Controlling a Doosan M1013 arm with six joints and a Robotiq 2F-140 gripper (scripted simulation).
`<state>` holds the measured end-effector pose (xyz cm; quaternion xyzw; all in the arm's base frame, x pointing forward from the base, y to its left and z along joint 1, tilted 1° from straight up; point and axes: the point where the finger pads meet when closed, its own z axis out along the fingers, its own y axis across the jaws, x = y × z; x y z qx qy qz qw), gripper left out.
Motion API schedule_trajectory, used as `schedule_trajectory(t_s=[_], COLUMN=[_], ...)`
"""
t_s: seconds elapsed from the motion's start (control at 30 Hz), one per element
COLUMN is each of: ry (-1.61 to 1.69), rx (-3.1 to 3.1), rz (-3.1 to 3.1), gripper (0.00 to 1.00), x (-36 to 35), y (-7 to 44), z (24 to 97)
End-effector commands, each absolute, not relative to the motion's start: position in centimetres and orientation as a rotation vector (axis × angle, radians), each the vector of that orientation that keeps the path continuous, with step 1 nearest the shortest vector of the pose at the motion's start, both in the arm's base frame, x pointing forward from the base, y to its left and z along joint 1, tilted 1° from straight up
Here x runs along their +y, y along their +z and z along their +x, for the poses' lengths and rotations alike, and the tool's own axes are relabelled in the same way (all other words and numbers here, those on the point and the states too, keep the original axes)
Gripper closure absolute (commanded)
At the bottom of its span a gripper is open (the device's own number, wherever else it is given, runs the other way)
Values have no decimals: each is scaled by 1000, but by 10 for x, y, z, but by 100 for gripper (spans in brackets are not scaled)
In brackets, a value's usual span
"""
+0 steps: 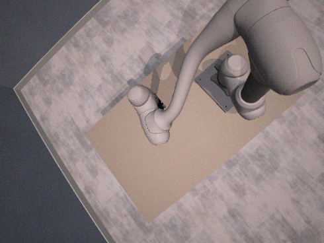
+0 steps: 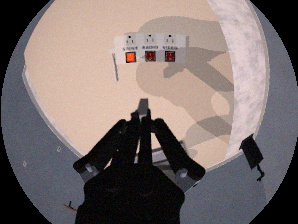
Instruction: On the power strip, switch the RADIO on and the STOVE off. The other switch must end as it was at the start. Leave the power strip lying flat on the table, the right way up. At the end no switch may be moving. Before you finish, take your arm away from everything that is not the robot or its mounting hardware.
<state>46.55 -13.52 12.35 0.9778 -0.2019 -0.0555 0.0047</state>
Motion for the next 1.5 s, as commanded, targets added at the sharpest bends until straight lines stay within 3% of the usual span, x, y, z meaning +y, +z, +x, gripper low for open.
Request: schedule_trajectory(t_s=[0.0,0.43,0.47,1.37,1.47], ry=[-174,-174,-174,-174,-60], rx=[-633,-633,-633,-633,-658], rz=[3063,3063,3063,3063,3034], gripper=[100,100,0,0,0], x=[-135,-135,-135,-135,-141], y=[124,124,124,124,119], z=[466,466,466,466,478])
